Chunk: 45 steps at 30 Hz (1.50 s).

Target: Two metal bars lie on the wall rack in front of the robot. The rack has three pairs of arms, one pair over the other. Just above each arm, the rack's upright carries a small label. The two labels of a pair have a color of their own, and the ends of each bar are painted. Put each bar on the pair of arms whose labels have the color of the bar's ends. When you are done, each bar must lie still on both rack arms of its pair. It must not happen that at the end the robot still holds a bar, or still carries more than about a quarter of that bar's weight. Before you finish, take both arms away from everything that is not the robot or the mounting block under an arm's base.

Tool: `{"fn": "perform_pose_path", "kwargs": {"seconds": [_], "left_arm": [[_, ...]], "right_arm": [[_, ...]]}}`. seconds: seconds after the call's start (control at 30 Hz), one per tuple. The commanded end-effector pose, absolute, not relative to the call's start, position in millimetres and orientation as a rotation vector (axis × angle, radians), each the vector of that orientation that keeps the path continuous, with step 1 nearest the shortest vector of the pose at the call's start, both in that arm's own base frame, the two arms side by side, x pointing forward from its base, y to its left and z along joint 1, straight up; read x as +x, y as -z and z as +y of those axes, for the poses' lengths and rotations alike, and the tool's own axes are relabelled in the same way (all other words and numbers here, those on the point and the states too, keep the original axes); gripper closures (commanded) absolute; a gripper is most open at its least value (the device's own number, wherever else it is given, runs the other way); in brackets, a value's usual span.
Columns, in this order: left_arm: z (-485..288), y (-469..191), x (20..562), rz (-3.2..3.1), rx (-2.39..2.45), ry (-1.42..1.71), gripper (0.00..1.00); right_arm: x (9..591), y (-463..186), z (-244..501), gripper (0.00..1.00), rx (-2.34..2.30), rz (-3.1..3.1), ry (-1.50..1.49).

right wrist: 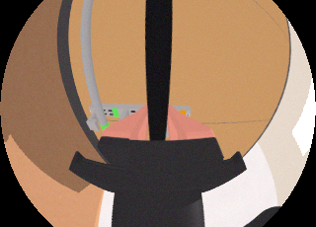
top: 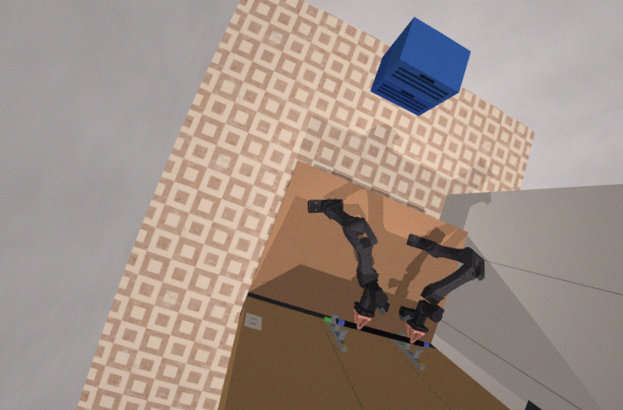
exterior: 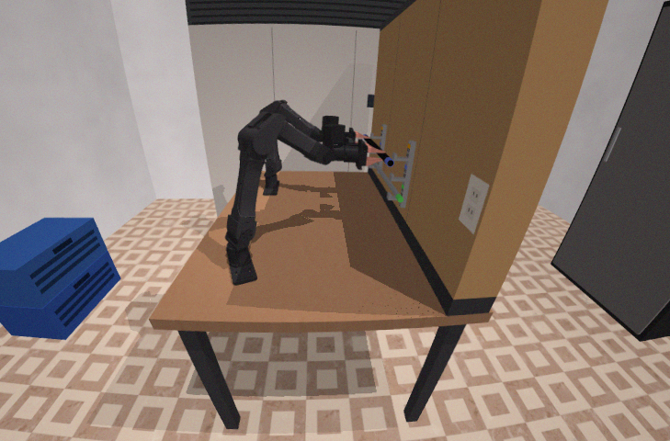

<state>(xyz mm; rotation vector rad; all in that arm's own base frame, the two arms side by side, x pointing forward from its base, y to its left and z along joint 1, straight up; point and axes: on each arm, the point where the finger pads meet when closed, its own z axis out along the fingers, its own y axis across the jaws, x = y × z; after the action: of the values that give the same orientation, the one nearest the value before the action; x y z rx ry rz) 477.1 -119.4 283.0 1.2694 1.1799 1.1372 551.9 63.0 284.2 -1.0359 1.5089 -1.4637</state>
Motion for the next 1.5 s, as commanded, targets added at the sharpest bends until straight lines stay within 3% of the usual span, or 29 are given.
{"fn": "perform_pose_path", "kwargs": {"seconds": [0.0, 1.47], "left_arm": [[-117, -287, 477, 1.166, 1.236, -1.166, 1.0], [-118, -272, 497, 1.165, 1.236, -1.166, 1.0]], "right_arm": [[550, -288, 59, 1.0, -0.995, 1.495, 1.493], [569, -271, 51, 1.0, -0.995, 1.496, 1.493]]}}
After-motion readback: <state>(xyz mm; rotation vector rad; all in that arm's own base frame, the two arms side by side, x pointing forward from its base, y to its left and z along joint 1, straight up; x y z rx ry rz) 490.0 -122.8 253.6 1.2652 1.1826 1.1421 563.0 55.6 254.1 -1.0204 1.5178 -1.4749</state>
